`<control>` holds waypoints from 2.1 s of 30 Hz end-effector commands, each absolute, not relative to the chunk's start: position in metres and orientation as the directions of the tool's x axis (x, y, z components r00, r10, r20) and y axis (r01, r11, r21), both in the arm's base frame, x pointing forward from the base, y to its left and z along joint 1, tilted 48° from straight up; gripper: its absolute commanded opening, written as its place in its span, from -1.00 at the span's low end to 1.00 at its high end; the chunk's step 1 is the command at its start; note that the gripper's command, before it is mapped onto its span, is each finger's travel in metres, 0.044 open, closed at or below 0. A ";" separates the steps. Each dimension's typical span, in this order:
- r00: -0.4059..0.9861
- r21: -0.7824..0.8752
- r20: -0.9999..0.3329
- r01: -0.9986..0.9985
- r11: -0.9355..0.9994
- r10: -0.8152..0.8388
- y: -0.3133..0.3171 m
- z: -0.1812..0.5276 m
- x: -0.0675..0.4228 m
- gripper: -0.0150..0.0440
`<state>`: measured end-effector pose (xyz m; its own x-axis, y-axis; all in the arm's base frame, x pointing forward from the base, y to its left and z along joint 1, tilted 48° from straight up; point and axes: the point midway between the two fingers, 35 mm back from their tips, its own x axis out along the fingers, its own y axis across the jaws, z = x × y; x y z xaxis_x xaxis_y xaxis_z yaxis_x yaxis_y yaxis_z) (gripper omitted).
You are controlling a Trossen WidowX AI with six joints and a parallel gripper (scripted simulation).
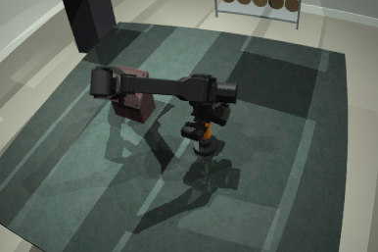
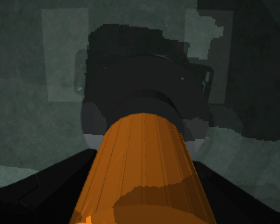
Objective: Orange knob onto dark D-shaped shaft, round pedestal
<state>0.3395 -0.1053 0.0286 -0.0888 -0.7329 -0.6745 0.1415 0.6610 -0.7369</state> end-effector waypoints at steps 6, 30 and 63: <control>-0.085 -0.736 -0.675 0.151 0.660 -0.733 -0.105 0.031 0.340 -0.49; -0.085 -0.736 -0.675 0.151 0.660 -0.733 -0.105 0.030 0.341 -0.49; -0.085 -0.709 -0.675 0.352 0.611 -0.733 -0.104 0.031 0.344 -0.49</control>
